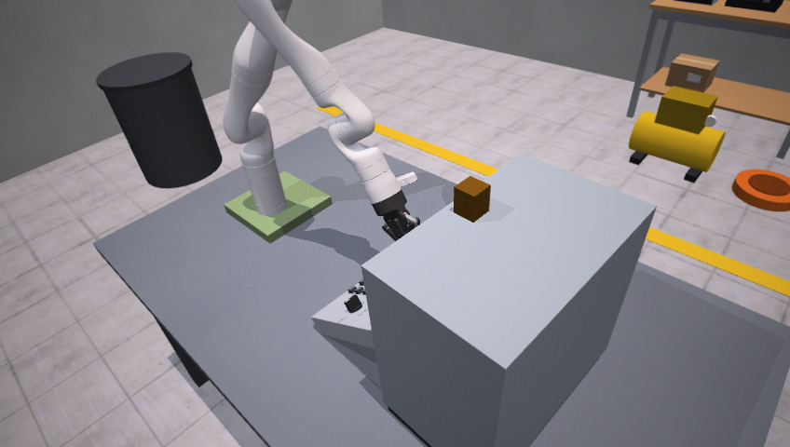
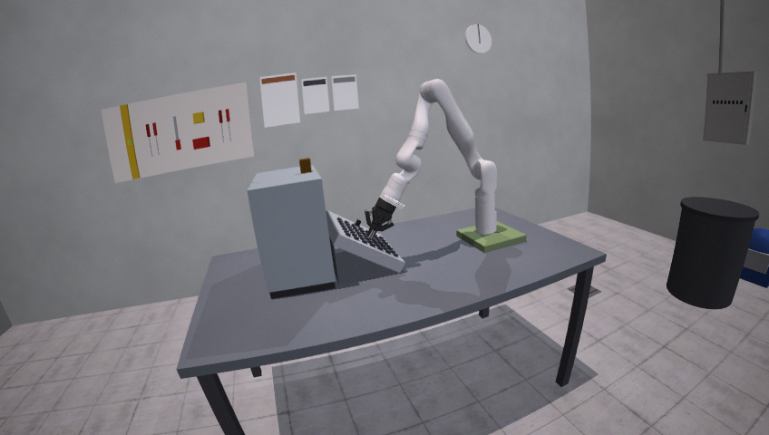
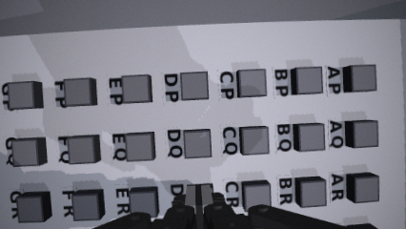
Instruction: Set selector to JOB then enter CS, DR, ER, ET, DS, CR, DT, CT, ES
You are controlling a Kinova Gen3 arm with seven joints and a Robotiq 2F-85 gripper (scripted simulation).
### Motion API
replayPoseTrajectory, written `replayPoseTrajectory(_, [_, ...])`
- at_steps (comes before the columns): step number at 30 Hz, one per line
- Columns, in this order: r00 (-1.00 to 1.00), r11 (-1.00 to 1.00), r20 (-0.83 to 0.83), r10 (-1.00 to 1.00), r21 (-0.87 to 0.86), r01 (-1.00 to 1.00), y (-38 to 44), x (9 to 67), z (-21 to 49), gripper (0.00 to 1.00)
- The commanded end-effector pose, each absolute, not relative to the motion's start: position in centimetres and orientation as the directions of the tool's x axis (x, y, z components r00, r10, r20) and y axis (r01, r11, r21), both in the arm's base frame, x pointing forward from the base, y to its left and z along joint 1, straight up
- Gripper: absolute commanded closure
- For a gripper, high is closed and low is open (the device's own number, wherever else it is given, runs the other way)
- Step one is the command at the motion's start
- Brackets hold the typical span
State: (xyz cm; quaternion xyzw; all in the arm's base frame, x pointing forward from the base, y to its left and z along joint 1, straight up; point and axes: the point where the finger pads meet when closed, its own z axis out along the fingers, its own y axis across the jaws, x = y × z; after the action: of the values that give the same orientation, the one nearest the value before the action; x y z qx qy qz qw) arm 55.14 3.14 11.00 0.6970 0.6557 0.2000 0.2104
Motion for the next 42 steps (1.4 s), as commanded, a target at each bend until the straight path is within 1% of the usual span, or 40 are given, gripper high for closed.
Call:
replayPoseTrajectory(1, [0.06,-0.052,0.003,0.998,0.557,0.829,3.1,55.1,11.3,0.9])
replayPoseTrajectory(21, [0.06,-0.052,0.003,0.998,0.557,0.829,3.2,53.6,13.4,0.9])
replayPoseTrajectory(42, [0.06,-0.052,0.003,0.998,0.557,0.829,3.2,53.5,13.6,0.9])
